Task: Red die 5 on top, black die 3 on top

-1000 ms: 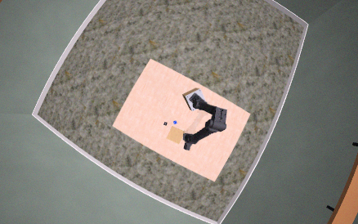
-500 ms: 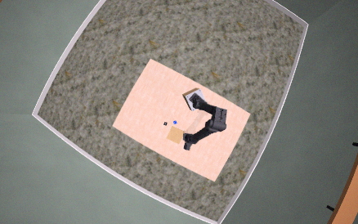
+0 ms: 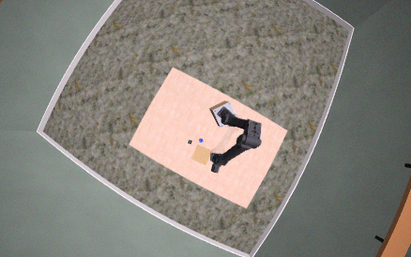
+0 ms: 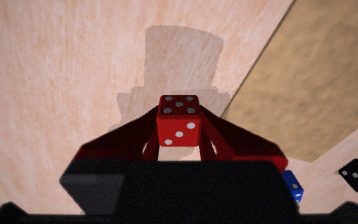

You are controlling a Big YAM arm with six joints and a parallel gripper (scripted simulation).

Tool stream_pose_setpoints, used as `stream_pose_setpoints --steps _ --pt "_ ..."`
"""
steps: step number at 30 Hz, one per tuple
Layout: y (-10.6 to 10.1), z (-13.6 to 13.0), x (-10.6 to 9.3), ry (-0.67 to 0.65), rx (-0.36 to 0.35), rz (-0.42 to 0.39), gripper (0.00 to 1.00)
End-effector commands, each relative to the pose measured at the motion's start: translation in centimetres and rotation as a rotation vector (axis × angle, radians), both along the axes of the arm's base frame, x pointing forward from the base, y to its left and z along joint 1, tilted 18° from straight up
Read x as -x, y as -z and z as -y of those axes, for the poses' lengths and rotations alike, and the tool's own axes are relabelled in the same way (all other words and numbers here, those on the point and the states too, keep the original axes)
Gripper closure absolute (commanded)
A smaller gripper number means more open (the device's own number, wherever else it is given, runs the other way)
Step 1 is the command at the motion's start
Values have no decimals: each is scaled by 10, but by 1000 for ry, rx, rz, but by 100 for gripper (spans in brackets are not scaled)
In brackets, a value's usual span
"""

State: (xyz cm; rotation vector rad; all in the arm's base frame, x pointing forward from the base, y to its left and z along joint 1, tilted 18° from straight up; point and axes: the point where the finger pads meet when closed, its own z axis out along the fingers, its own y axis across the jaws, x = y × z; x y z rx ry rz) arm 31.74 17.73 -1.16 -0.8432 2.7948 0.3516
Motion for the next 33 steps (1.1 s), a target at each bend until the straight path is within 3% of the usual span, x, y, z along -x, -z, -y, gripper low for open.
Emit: stream_pose_setpoints --steps 1,5,7,14,17,25,29,33 --pt "-40 3 -19 5 -23 54 75" --pt "-71 11 -16 5 -24 59 75" --pt "-71 11 -16 5 -24 59 75" --pt "-108 22 -11 5 -24 64 75" --pt "-89 27 1 5 -3 9 75" --pt "-95 24 2 0 -11 28 75" --pt "-104 -5 -30 -182 8 109 75" --pt "-104 -17 -40 -276 19 136 75"
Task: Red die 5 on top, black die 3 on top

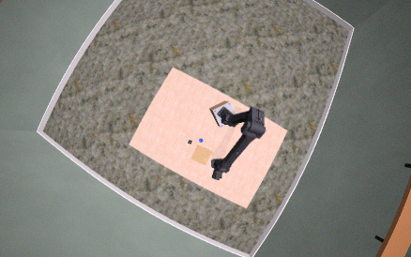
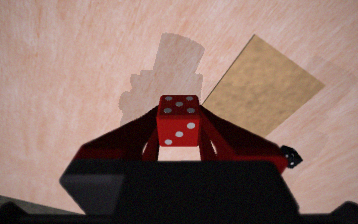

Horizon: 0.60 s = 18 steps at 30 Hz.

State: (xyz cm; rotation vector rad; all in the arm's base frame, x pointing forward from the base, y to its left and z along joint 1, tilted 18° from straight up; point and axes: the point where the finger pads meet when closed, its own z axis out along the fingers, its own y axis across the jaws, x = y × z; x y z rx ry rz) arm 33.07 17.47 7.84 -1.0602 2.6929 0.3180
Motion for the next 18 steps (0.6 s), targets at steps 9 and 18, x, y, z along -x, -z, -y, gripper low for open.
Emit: stream_pose_setpoints --steps 9,18 --pt "3 -24 -30 -270 34 80 75" --pt "-14 -25 -34 -256 -131 247 75"
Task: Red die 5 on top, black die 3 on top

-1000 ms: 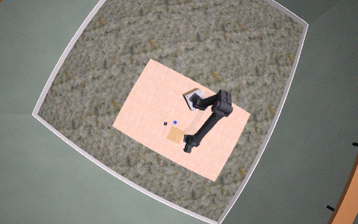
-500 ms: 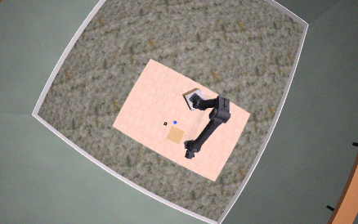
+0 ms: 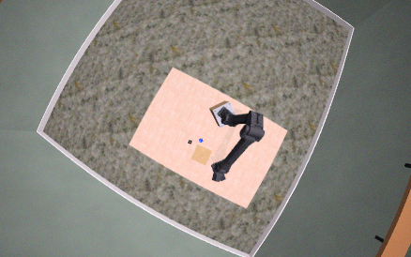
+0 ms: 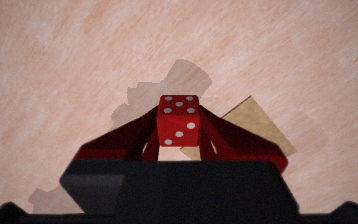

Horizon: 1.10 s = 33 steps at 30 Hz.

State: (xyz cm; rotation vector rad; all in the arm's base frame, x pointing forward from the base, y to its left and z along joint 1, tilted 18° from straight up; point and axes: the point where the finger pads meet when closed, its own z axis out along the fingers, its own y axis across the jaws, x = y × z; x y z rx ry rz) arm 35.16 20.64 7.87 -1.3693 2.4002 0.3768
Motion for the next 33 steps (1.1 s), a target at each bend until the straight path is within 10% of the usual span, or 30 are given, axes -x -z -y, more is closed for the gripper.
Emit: stream_pose_setpoints --steps 1,18,33 --pt "-14 7 -13 12 -112 127 75" --pt "-4 9 -10 59 -706 435 75" --pt "-4 6 -11 60 -822 506 75"
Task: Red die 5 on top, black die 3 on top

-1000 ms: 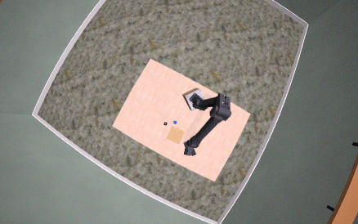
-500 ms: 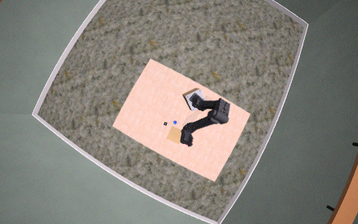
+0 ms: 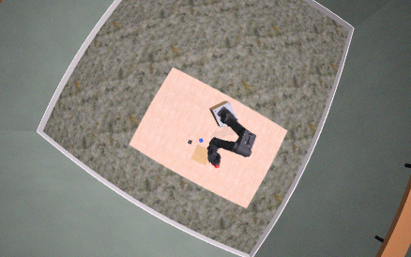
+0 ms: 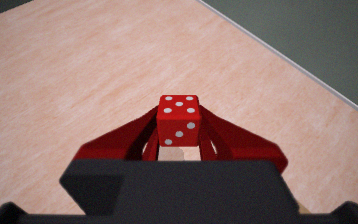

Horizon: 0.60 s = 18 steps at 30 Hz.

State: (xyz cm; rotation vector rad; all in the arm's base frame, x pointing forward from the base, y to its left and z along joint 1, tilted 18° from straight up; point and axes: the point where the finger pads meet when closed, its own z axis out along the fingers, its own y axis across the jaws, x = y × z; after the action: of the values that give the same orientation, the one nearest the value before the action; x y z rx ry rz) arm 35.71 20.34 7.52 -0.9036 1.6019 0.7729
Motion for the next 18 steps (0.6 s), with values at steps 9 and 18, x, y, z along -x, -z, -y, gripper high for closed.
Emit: stream_pose_setpoints --steps 9,18 --pt "-6 -3 -7 9 -37 18 75" --pt "16 -12 -9 2 -38 20 75"
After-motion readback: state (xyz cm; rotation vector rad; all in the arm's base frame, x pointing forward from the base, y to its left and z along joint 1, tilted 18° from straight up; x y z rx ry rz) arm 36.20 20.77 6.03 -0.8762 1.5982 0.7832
